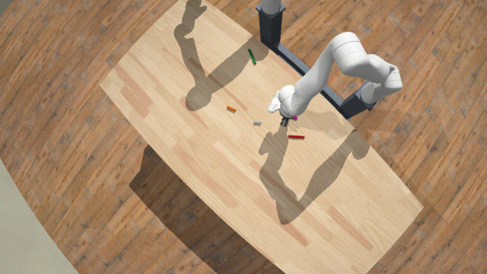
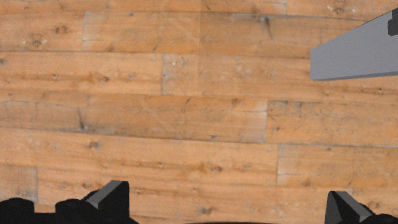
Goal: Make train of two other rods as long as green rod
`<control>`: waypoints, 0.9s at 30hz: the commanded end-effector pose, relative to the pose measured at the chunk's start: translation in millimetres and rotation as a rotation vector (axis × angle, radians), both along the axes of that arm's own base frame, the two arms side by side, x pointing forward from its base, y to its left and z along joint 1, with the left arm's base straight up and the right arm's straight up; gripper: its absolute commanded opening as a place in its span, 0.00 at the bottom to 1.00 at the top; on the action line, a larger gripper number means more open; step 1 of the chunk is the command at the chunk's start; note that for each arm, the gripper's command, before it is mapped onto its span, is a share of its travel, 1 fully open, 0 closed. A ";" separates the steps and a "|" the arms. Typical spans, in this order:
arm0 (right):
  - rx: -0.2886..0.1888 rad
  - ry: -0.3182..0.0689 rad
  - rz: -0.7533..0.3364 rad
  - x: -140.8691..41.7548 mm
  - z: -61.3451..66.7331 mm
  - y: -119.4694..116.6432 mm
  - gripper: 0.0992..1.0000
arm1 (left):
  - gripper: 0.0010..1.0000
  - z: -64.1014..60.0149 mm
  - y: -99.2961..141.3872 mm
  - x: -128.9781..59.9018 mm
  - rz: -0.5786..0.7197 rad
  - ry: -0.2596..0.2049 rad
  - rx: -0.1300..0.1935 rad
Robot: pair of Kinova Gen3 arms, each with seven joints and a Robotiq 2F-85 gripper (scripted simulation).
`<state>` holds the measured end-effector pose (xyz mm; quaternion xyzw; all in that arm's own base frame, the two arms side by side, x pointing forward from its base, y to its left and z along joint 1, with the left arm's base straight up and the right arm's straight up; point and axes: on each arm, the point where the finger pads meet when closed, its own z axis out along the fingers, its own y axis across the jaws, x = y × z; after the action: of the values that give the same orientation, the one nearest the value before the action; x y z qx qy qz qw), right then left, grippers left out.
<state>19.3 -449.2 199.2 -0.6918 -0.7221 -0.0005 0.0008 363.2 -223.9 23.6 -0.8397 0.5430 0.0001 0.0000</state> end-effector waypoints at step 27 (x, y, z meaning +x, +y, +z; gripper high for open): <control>-0.002 -0.001 0.000 0.0 0.8 -0.4 1.00 | 0.32 46.6 -0.3 0.5 0.000 -0.002 -0.001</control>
<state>19.3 -449.2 199.2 -0.6918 -0.7221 -0.0005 0.0008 363.3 -223.8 60.8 -0.8398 0.5429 -0.0005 -0.0001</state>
